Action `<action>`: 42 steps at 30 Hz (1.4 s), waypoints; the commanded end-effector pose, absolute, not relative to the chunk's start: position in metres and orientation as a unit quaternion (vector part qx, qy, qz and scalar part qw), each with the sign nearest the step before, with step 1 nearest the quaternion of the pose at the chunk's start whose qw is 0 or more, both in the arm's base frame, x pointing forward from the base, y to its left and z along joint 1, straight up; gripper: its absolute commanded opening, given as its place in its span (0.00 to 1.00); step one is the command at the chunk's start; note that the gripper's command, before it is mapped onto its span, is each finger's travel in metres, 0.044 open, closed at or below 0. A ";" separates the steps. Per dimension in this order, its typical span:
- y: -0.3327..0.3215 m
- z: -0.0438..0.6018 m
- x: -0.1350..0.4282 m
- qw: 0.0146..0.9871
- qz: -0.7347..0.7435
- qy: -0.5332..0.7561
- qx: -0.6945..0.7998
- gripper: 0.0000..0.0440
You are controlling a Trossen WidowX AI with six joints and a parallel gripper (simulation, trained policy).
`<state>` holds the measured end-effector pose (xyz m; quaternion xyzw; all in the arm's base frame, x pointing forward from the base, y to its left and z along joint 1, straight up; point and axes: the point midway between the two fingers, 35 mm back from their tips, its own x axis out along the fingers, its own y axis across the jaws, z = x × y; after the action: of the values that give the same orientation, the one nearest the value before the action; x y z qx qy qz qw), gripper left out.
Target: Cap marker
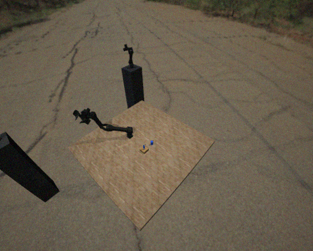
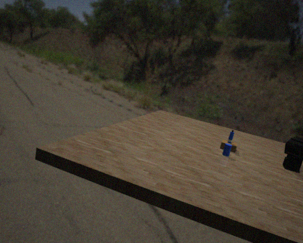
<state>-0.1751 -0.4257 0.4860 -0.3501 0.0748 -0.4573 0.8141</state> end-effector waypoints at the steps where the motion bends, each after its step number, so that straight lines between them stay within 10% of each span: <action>1: -0.420 0.496 -0.168 0.807 -0.456 0.072 -0.369 0.55; 42: -0.353 0.560 -0.087 0.681 -0.379 0.080 -0.622 0.67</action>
<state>-0.0948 -0.3618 0.5536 -0.6061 0.0832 -0.3840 0.6916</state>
